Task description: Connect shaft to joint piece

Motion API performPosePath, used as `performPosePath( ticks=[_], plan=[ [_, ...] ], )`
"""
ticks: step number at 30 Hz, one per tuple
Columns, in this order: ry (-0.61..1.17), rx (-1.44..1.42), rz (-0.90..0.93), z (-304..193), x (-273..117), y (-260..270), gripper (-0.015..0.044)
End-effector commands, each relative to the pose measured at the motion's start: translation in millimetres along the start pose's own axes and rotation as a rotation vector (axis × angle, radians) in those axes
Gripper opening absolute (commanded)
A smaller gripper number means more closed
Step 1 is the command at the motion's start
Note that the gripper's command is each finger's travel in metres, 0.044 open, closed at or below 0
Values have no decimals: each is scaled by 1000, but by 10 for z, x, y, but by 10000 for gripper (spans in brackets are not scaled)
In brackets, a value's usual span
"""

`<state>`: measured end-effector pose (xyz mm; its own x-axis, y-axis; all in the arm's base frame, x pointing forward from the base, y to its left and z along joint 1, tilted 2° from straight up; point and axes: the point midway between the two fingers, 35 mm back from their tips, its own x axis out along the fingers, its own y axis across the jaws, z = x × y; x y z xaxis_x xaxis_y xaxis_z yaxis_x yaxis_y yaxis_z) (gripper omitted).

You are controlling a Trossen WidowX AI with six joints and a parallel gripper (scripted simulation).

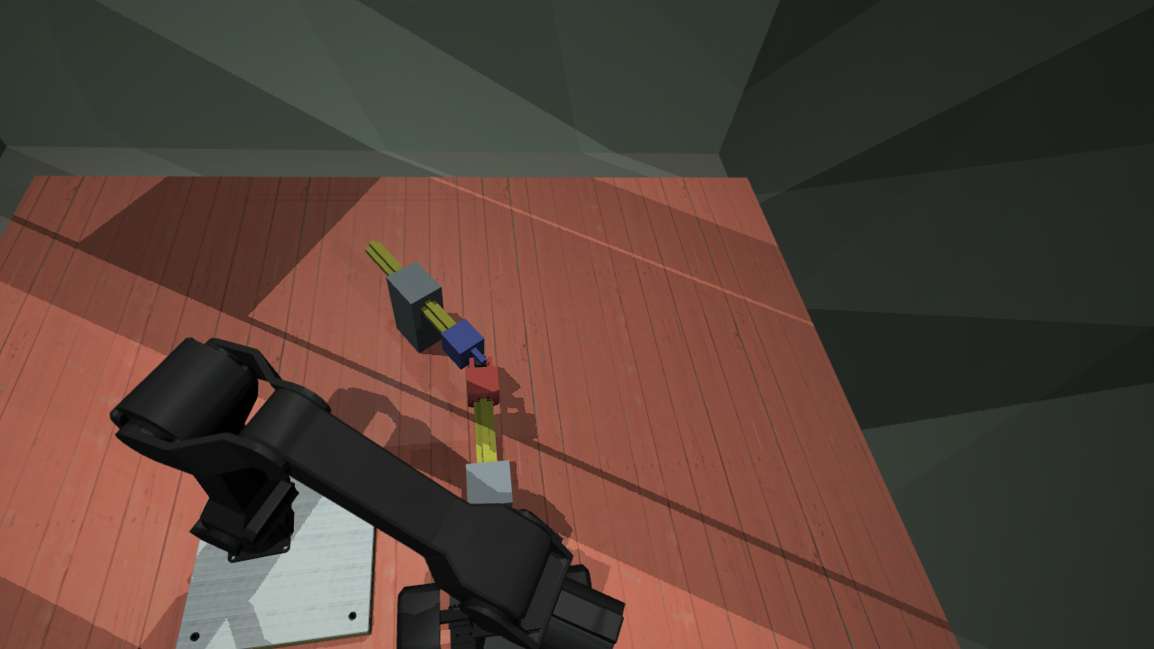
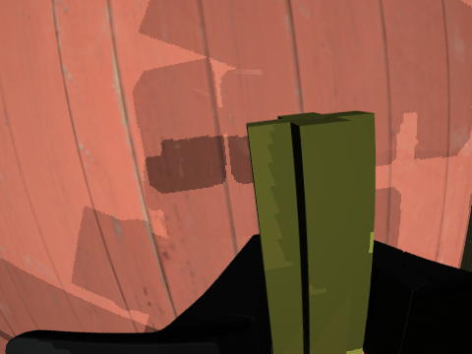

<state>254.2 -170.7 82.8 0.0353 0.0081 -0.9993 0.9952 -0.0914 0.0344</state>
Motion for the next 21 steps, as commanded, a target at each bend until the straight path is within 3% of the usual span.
performPosePath(
  ticks=[1,21],
  plan=[
    [0,2,4,-78,6,2,0],
    [3,2,4,-387,8,2,0]
  ],
)
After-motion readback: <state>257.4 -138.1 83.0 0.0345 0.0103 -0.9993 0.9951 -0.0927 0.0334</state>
